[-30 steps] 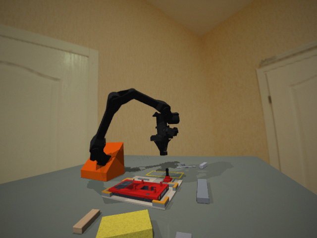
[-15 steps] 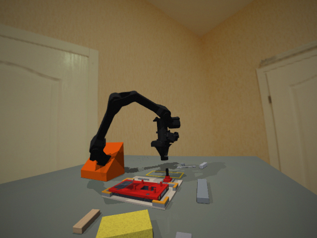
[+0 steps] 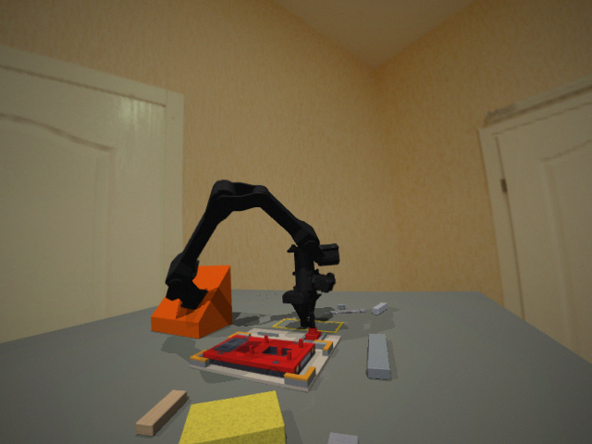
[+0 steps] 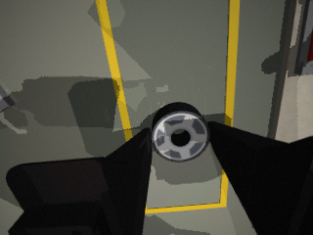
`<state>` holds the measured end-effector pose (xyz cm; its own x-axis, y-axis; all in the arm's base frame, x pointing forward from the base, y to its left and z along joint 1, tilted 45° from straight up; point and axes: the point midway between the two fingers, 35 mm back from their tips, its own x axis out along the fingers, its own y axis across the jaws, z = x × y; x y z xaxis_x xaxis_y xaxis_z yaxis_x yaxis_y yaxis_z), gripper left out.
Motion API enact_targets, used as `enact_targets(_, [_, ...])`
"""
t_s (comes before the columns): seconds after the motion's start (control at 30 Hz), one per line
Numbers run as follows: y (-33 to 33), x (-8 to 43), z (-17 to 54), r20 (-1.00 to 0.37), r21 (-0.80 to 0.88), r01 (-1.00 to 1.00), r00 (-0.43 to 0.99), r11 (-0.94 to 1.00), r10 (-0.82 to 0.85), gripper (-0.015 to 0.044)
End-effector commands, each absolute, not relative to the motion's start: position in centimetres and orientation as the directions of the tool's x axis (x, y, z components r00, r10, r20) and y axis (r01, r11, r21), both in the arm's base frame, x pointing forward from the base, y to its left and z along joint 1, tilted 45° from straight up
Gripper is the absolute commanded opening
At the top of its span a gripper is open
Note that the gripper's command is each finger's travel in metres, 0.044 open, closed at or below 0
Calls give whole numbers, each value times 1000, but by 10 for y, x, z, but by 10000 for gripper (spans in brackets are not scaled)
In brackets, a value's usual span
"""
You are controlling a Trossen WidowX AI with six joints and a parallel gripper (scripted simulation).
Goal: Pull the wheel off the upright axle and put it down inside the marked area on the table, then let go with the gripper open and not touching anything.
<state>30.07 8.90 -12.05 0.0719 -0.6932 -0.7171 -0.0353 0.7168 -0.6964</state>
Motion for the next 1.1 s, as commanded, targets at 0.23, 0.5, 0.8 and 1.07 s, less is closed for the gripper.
enact_targets(0.23, [89,301,-121,-717,-696,-35,72,717,-693,210])
enact_targets(0.5, [119,298,-92,-717,-697,-42,75,716,-693,300])
enact_targets(0.8, [131,281,-73,-715,-698,-54,80,714,-694,379])
enact_targets(1.07, [132,211,-23,-716,-698,-48,72,714,-695,440])
